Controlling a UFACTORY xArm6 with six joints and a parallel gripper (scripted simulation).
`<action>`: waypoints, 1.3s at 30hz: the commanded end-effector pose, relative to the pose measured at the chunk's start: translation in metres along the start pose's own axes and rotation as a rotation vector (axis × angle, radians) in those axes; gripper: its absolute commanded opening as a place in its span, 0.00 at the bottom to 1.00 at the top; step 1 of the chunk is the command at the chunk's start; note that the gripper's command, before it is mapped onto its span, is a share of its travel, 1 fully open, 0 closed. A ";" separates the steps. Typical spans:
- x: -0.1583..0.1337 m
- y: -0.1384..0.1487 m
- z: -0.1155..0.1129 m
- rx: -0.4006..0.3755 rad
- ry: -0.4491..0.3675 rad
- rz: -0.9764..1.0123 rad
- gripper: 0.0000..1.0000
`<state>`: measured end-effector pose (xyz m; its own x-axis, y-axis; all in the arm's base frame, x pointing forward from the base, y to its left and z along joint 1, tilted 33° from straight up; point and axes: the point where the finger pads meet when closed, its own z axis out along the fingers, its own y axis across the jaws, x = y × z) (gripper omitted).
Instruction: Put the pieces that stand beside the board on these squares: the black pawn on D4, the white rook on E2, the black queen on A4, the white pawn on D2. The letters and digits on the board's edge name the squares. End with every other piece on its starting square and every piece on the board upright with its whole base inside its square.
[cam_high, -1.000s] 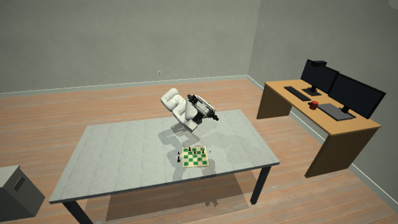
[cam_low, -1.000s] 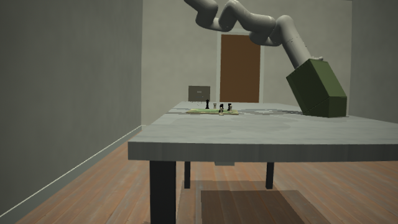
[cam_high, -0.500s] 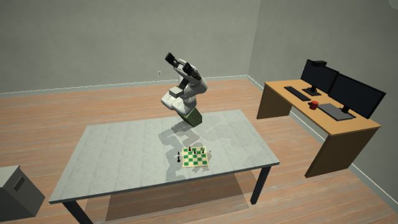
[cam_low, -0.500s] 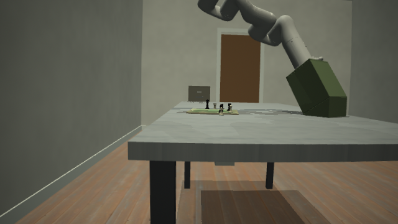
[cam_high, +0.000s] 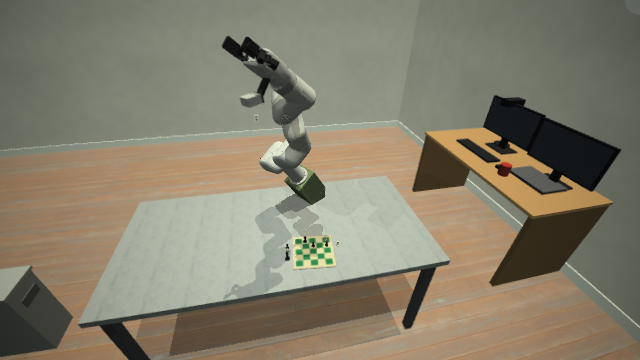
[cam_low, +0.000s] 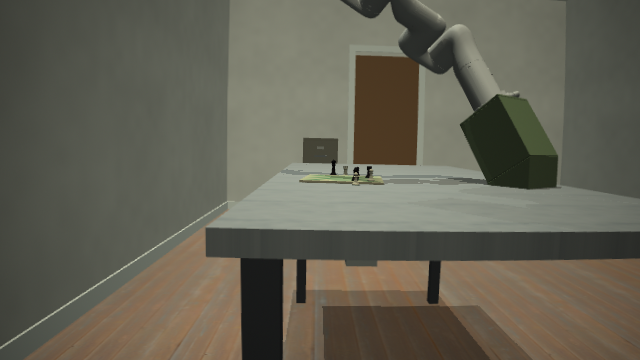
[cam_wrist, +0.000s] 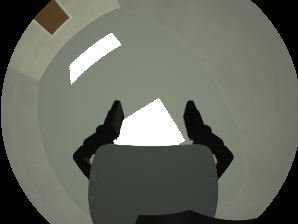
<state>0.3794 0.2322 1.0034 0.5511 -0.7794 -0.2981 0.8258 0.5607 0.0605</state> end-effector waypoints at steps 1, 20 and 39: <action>-0.017 -0.041 0.023 0.055 0.017 0.023 1.00; -0.024 -0.262 0.096 0.365 0.211 0.190 1.00; 0.064 -0.480 0.114 0.642 0.511 0.379 1.00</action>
<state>0.0611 -0.0671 1.0737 0.7833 -0.3425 -0.5187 0.6215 0.4173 0.6630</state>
